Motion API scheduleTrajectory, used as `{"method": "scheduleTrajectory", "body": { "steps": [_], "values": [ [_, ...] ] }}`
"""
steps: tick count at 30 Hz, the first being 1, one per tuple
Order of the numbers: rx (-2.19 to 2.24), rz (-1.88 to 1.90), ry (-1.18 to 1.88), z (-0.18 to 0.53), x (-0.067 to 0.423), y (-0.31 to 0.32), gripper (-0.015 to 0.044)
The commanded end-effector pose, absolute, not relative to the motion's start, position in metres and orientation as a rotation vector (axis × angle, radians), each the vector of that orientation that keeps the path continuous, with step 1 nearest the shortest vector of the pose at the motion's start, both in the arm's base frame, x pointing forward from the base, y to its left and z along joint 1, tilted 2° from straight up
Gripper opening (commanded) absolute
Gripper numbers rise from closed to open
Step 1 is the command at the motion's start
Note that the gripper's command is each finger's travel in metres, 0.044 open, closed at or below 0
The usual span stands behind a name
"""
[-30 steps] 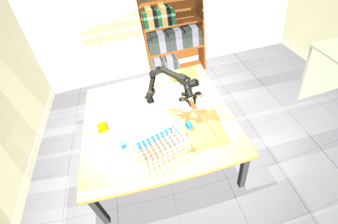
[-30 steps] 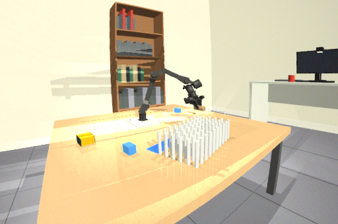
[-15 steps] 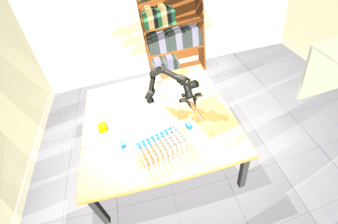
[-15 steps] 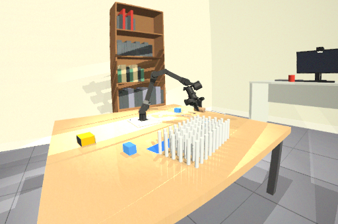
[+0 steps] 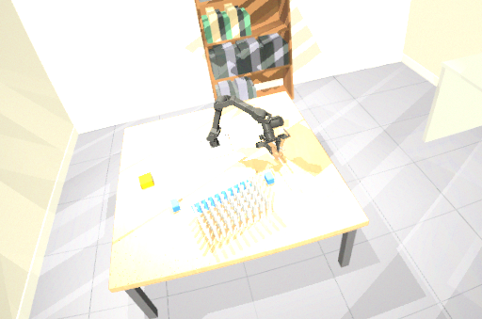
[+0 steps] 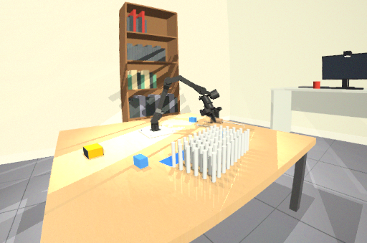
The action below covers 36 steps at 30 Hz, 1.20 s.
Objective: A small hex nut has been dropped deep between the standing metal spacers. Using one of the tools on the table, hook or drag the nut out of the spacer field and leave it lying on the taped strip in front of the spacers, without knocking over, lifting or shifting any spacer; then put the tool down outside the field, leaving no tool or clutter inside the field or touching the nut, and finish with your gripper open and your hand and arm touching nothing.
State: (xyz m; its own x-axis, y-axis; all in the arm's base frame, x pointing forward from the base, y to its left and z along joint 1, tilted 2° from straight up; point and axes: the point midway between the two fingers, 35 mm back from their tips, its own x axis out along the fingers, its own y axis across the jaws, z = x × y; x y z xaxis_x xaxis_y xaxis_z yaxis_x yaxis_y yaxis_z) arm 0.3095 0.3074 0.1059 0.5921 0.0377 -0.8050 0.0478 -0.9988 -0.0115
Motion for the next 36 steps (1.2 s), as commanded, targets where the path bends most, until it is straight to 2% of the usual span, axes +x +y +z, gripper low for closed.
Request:
{"method": "scheduleTrajectory", "body": {
  "steps": [1, 36],
  "values": [
    [2.796, -1.403, 0.075, 0.103, 0.31, 0.307, 0.0],
    [2.796, -1.403, 0.074, 0.074, 0.309, 0.304, 0.0]
  ]
}}
